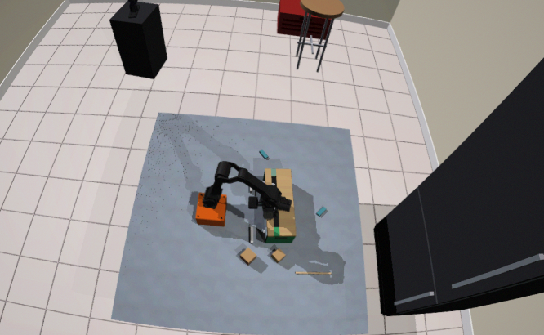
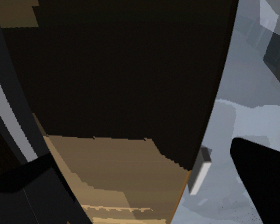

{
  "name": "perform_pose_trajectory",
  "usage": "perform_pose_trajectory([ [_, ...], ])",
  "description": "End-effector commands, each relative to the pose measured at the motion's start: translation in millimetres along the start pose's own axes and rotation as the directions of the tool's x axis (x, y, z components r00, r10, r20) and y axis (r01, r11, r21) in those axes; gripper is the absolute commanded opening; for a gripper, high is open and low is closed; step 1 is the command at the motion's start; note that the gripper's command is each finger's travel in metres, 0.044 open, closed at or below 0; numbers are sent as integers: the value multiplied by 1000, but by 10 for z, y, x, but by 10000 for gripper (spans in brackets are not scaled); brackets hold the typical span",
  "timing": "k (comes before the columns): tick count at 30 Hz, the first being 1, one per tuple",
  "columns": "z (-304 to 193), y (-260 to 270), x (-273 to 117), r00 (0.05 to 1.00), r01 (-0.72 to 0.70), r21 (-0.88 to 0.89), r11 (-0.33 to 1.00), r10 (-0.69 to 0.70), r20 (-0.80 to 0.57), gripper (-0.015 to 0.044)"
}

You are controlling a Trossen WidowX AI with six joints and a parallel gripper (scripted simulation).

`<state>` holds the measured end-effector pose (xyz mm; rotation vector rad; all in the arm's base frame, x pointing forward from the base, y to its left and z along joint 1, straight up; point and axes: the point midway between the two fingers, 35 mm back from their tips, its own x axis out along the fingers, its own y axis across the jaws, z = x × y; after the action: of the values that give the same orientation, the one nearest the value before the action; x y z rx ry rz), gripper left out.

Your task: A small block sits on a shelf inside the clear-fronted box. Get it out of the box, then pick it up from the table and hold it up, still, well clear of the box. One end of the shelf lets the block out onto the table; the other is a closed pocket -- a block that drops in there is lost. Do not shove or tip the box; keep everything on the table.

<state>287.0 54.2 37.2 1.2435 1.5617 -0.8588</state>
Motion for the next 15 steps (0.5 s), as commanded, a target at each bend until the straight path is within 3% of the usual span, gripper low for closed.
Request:
perform_pose_trajectory([
  [1,-101,-24,54,1000,6,4,1000,-6,-6,400],
  [15,-395,-24,155,1000,6,4,1000,-6,-8,400],
])
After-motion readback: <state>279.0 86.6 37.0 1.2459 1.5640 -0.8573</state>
